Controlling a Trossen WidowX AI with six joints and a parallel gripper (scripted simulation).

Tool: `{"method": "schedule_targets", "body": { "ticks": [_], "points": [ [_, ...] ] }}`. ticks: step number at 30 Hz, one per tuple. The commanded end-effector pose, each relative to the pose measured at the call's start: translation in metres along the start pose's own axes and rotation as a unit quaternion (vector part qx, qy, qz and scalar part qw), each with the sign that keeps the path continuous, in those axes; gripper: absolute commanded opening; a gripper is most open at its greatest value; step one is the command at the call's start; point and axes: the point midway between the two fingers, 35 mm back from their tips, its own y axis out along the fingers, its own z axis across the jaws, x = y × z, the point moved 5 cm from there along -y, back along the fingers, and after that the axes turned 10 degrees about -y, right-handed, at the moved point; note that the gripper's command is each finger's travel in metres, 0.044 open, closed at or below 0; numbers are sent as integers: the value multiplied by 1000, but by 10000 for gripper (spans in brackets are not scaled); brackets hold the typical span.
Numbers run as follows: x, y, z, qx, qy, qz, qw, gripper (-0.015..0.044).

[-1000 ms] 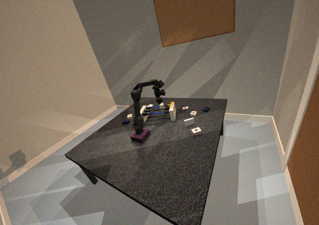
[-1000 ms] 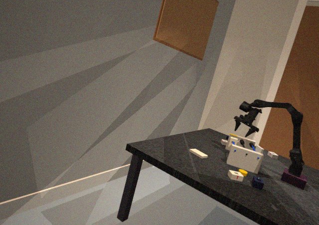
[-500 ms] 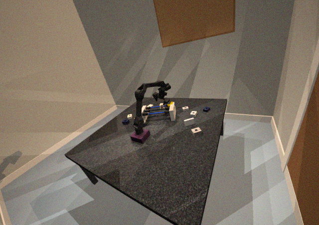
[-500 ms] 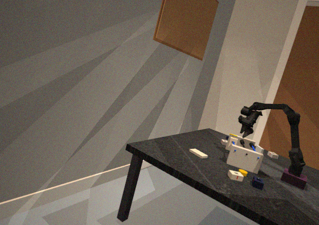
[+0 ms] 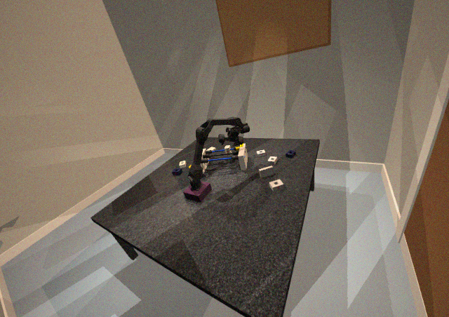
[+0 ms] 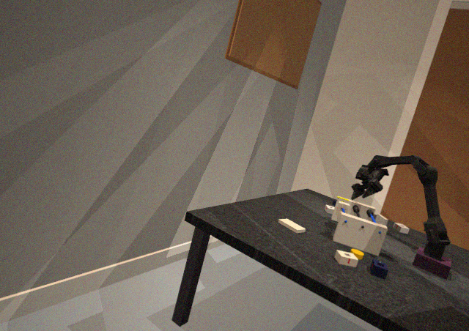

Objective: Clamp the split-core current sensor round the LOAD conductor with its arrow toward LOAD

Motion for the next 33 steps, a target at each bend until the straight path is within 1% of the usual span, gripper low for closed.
{"method": "schedule_targets", "body": {
  "ticks": [1, 13, 14, 28, 30, 33],
  "points": [
    [-31, -20, -25, -21, -298, -125, 946, 440],
    [-31, -21, -25, -23, -306, -128, 943, 440],
    [-29, -21, -22, -20, -285, -117, 951, 440],
    [-29, -21, -22, -20, -285, -117, 951, 440],
    [-27, -19, -21, -14, -263, -108, 959, 440],
    [-18, -11, -15, 3, -163, -67, 984, 440]
  ]
}}
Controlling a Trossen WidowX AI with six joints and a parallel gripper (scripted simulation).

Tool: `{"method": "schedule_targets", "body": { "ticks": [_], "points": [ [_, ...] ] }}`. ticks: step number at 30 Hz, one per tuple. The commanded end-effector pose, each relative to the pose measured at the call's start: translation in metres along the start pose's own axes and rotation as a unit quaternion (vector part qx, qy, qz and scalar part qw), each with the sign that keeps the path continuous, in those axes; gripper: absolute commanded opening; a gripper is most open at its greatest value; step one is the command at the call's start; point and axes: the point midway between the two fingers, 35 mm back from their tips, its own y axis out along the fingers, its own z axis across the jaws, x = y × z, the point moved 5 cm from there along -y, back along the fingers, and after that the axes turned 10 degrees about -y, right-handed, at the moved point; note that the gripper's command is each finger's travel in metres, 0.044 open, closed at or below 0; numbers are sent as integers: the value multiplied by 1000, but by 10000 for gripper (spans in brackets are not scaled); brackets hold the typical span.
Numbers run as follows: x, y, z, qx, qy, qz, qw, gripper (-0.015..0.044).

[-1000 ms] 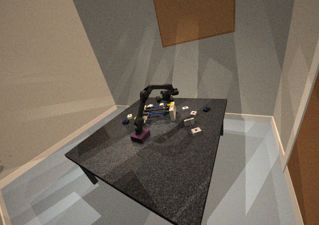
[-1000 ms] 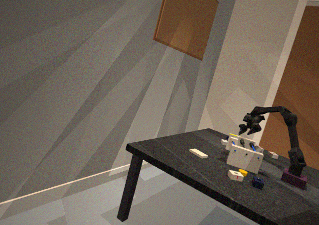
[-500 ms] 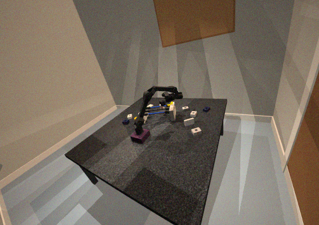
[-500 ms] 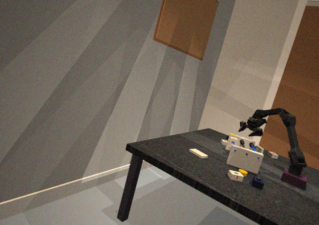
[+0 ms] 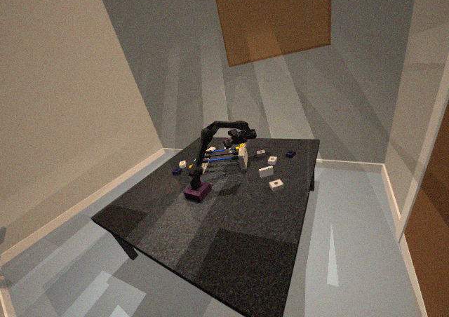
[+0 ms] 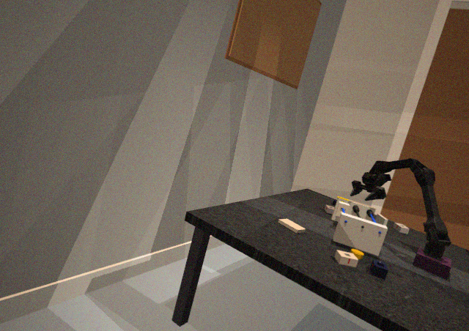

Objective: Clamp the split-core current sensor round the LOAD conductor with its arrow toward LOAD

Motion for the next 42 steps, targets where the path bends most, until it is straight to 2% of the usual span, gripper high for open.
{"method": "schedule_targets", "body": {
  "ticks": [1, 8, 16, 19, 24, 33, 42],
  "points": [
    [15, 11, 3, 13, 94, 41, 995, 440],
    [37, 32, 8, -17, 340, 141, 930, 440],
    [63, 51, 14, -137, 580, 201, 777, 440],
    [74, 57, 16, -195, 653, 198, 704, 440],
    [87, 63, 19, -265, 722, 176, 615, 440],
    [109, 70, 24, -364, 819, 84, 435, 440],
    [110, 70, 24, -367, 822, 79, 427, 440]
  ]
}}
